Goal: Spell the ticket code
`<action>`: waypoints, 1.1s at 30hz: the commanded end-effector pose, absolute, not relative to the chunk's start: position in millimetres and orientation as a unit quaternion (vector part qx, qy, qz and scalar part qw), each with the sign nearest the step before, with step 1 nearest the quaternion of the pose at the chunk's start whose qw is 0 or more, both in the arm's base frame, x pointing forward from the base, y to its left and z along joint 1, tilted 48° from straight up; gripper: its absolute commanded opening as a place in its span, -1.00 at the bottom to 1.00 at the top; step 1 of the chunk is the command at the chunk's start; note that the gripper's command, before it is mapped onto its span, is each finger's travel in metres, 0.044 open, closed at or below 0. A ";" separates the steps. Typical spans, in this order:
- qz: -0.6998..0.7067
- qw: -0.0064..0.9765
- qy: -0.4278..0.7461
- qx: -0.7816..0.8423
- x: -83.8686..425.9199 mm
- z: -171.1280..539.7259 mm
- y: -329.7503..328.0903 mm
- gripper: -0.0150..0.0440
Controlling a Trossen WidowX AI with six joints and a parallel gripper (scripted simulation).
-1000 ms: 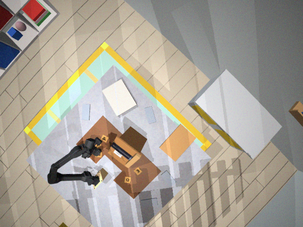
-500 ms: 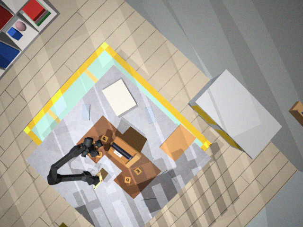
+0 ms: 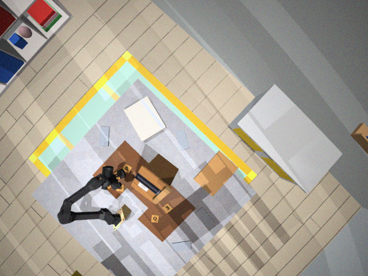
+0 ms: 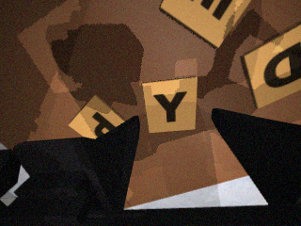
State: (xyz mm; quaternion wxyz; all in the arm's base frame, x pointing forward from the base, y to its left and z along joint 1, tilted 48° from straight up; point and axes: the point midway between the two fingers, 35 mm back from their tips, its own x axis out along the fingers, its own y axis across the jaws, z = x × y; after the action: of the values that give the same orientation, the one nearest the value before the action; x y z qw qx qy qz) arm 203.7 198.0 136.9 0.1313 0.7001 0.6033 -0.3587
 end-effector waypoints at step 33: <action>-0.361 0.131 0.601 0.701 204.5 121.0 213.6 0.66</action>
State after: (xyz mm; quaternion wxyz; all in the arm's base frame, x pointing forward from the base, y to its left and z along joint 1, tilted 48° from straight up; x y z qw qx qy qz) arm 203.8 213.8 121.9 0.1304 0.6999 0.6034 -0.3592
